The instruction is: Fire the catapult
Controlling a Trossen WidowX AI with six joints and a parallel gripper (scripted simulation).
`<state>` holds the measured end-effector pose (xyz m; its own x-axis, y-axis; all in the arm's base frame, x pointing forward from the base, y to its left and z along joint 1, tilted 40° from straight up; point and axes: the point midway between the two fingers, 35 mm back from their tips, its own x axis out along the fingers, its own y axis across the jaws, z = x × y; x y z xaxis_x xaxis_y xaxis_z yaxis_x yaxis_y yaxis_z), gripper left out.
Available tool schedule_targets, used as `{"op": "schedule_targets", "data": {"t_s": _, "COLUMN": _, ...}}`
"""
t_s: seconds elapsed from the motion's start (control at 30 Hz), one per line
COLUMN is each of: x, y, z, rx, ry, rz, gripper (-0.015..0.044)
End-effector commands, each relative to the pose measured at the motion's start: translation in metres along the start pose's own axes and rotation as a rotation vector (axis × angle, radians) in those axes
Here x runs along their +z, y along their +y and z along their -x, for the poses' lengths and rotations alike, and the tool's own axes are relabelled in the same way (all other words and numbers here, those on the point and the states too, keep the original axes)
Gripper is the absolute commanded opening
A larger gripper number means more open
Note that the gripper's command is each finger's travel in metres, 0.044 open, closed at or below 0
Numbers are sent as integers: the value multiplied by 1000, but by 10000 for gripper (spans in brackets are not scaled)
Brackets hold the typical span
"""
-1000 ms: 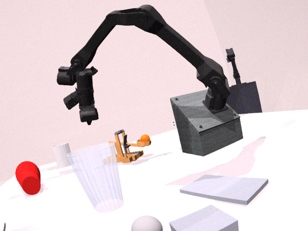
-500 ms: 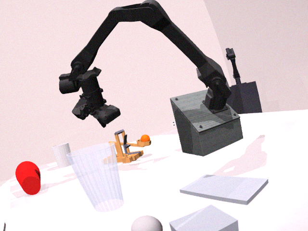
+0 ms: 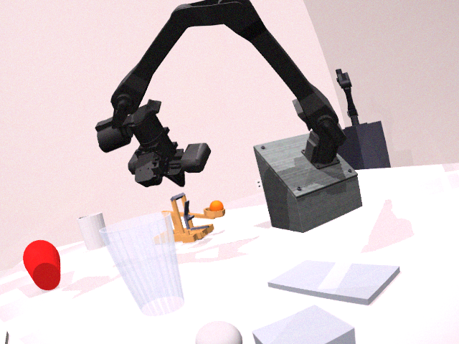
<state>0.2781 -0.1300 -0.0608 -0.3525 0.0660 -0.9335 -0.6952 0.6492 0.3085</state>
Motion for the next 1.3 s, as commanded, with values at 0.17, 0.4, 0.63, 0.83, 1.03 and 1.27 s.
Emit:
{"op": "schedule_targets", "data": {"t_s": 0.17, "x": -6, "y": 32, "z": 2, "rx": 56, "ry": 83, "rz": 199, "gripper": 0}}
{"op": "schedule_targets", "data": {"t_s": 0.4, "x": -3, "y": 32, "z": -1, "rx": 56, "ry": 83, "rz": 199, "gripper": 0}}
{"op": "schedule_targets", "data": {"t_s": 0.63, "x": 5, "y": 33, "z": -10, "rx": 56, "ry": 82, "rz": 199, "gripper": 0}}
{"op": "schedule_targets", "data": {"t_s": 0.83, "x": 11, "y": 34, "z": -17, "rx": 55, "ry": 81, "rz": 200, "gripper": 0}}
{"op": "schedule_targets", "data": {"t_s": 1.03, "x": 18, "y": 35, "z": -24, "rx": 55, "ry": 81, "rz": 200, "gripper": 0}}
{"op": "schedule_targets", "data": {"t_s": 1.27, "x": 26, "y": 37, "z": -33, "rx": 56, "ry": 80, "rz": 200, "gripper": 0}}
